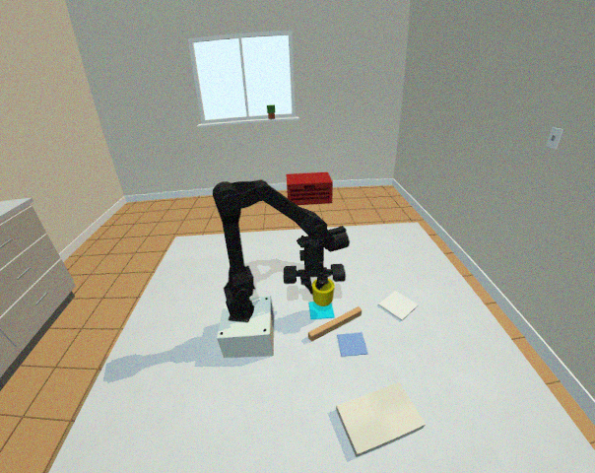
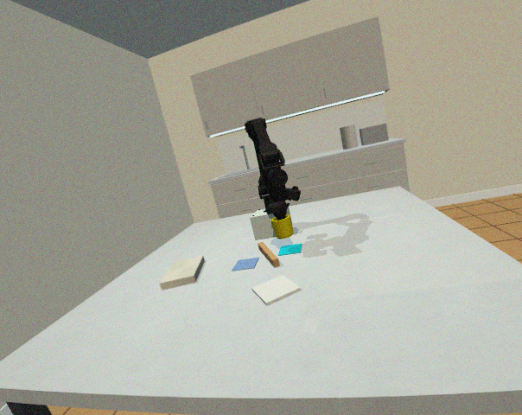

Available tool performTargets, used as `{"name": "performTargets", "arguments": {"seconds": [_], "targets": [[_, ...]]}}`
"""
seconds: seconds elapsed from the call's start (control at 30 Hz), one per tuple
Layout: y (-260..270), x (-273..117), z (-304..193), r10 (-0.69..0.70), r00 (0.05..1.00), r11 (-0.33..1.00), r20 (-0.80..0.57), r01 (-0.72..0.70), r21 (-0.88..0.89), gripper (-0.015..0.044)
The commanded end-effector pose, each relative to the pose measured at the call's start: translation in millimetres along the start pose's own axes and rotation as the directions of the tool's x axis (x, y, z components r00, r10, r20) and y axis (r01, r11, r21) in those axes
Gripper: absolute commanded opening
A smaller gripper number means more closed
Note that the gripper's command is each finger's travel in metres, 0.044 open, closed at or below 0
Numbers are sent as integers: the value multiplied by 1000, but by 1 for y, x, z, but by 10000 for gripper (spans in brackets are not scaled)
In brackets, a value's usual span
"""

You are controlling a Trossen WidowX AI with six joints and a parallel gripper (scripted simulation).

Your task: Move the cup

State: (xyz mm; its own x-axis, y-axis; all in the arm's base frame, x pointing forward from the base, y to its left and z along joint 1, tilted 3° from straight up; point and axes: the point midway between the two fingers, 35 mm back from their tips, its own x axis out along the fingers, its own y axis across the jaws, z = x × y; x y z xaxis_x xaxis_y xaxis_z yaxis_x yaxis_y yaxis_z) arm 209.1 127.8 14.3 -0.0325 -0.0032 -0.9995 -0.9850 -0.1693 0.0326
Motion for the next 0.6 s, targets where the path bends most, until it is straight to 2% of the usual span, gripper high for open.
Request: {"name": "performTargets", "arguments": {"seconds": [0.0, 0.57], "targets": [[2, 1, 3, 0, 1000, 1000, 3, 0, 2, 0], [3, 25, 5, 1, 1000, 1000, 3, -1, 2, 0]]}}
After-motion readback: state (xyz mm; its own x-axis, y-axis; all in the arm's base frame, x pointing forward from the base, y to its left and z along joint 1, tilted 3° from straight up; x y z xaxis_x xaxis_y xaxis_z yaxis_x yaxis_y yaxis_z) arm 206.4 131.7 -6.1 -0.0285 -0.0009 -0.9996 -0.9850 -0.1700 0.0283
